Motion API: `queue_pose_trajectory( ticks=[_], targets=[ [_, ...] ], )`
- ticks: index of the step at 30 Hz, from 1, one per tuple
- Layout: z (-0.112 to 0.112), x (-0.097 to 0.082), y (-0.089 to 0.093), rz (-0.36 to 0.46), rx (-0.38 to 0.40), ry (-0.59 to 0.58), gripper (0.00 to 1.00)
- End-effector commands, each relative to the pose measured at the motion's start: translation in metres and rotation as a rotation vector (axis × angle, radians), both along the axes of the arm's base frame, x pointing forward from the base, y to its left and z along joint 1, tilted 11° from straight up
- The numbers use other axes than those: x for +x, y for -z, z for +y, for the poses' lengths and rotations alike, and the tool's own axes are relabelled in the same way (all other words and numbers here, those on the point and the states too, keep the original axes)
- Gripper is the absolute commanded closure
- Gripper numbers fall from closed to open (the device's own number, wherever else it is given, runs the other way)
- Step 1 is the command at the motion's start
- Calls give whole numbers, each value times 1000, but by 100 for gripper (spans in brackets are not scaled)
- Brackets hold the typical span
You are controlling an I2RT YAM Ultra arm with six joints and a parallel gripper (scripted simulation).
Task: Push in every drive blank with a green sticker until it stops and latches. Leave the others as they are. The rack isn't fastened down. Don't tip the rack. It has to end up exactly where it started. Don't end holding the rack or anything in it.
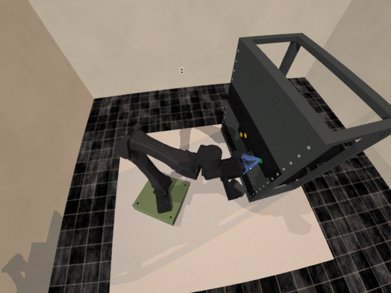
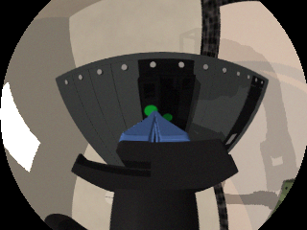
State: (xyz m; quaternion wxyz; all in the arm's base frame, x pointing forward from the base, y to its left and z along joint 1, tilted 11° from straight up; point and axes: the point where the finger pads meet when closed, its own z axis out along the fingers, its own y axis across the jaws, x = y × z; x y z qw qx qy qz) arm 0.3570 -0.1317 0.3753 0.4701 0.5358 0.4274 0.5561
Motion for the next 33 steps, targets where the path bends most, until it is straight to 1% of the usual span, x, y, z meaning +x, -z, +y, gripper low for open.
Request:
queue_pose_trajectory(
  ticks=[1,5,10,33],
  targets=[
    [2,4,-28,-59,-54,6,100],
    [1,6,-28,-57,-52,6,100],
    [2,13,-33,-57,-52,6,100],
    [2,14,-34,-58,-52,6,100]
  ],
)
